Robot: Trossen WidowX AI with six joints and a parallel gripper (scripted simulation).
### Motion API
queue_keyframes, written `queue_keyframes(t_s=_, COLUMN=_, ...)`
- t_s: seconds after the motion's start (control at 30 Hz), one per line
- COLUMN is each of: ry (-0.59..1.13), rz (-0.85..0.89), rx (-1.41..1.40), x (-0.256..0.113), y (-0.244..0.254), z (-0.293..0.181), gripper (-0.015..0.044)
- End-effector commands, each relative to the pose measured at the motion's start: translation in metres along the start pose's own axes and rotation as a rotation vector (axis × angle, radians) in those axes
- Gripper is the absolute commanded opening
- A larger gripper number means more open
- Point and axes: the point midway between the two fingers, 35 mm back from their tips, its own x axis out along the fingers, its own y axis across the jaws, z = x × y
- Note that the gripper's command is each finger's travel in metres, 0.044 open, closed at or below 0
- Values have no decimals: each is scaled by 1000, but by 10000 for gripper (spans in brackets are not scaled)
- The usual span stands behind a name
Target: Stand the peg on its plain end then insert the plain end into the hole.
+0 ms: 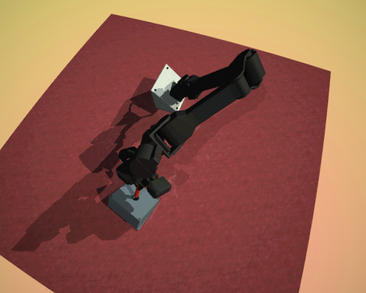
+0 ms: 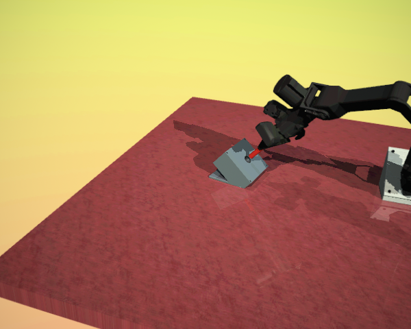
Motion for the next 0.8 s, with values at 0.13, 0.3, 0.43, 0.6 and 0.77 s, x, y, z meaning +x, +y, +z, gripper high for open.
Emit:
queue_keyframes(t_s=0.13, ry=0, rz=0, rx=0, x=1, y=0, z=0, gripper=0)
queue_keyframes(t_s=0.3, ry=0, rz=0, rx=0, x=1, y=0, z=0, gripper=0)
queue_keyframes(t_s=0.43, ry=0, rz=0, rx=0, x=1, y=0, z=0, gripper=0)
queue_keyframes(t_s=0.6, ry=0, rz=0, rx=0, x=2, y=0, z=0, gripper=0)
queue_keyframes(t_s=0.77, ry=0, rz=0, rx=0, x=5, y=0, z=-1, gripper=0)
